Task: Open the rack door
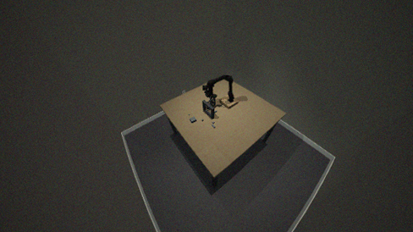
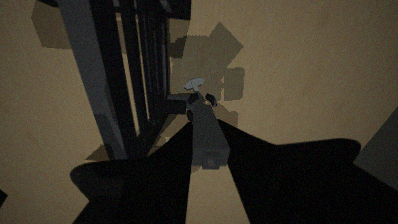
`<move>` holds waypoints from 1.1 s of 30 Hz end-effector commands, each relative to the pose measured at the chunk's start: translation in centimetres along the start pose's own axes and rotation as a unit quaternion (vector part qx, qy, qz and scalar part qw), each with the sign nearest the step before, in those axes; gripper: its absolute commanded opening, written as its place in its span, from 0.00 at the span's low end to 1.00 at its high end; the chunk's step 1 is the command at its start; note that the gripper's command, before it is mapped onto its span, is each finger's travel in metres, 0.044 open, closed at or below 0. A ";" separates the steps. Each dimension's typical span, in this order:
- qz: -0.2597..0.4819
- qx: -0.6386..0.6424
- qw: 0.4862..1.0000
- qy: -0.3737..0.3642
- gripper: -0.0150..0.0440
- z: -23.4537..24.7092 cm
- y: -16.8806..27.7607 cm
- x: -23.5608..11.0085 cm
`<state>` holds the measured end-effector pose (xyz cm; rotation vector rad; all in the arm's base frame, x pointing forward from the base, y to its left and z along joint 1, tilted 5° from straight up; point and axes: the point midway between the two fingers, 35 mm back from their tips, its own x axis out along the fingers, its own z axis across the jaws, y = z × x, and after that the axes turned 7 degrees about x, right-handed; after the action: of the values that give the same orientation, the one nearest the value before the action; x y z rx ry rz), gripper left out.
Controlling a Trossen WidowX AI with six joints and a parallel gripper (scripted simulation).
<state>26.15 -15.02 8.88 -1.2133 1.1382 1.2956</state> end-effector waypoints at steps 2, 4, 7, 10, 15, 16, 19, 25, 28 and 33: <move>0.002 -0.006 1.000 -0.001 0.45 0.1 0.0 0.0; 0.002 -0.006 1.000 -0.001 0.54 0.1 0.0 0.0; 0.002 -0.006 1.000 -0.001 0.67 0.1 0.0 0.0; 0.002 -0.006 1.000 -0.001 0.73 0.1 0.0 0.0; 0.002 -0.006 1.000 -0.001 0.73 0.1 0.0 -0.6; 0.002 -0.006 1.000 -0.001 0.73 0.0 -0.1 -0.7; 0.002 -0.006 1.000 -0.001 0.73 0.0 -0.1 -1.1; 0.002 -0.006 1.000 -0.001 0.73 0.0 -0.1 -1.9; 0.002 -0.006 1.000 -0.001 0.73 0.0 -0.2 -2.2; 0.002 -0.006 1.000 -0.001 0.73 -0.1 -0.2 -2.9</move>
<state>26.30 -15.19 11.30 -1.2153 1.1376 1.3083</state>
